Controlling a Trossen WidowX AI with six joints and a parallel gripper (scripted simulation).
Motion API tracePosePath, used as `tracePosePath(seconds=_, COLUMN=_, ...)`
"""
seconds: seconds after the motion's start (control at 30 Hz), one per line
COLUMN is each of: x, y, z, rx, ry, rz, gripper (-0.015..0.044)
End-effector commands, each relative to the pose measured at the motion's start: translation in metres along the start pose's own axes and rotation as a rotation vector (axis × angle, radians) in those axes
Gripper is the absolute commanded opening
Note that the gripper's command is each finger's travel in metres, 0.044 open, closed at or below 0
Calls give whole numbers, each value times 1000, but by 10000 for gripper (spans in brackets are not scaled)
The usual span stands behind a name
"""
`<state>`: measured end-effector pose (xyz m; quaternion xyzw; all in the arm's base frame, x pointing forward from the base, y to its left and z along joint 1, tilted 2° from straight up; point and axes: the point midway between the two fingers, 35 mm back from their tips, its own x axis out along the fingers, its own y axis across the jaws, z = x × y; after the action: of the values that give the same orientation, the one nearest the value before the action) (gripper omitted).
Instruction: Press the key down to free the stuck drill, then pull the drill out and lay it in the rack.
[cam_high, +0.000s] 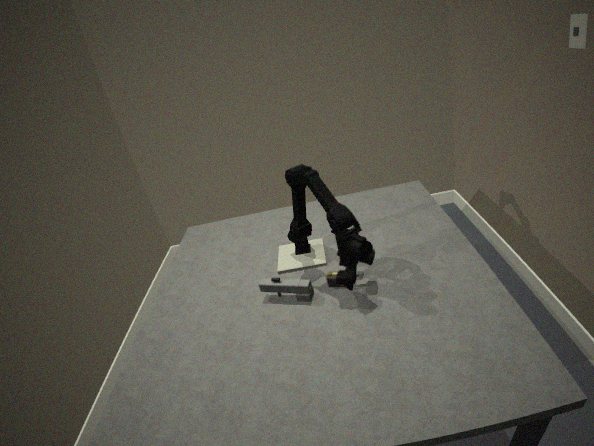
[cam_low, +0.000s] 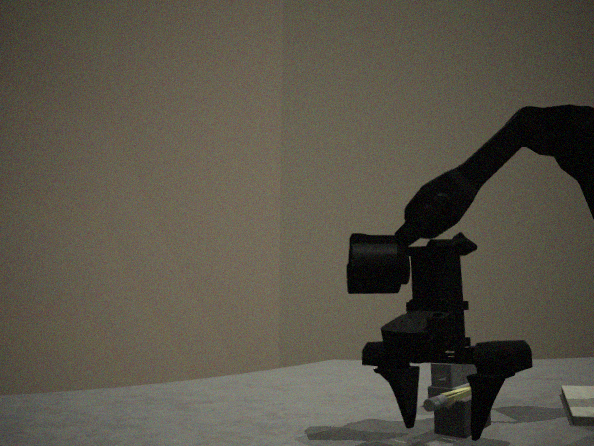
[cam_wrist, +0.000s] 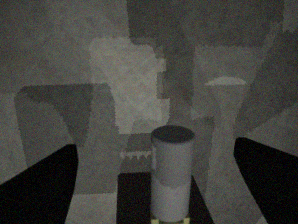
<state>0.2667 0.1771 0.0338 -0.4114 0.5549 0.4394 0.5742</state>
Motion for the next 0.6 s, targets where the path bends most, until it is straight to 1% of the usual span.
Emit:
tracePosePath(seconds=0.0, x=-5, y=0, z=0, rx=1, ry=4, rz=5, gripper=440)
tracePosePath(seconds=0.1, x=-21, y=1, z=0, rx=2, ry=19, rz=5, gripper=440)
tracePosePath(seconds=0.57, x=-72, y=0, z=2, rx=2, ry=21, rz=5, gripper=440)
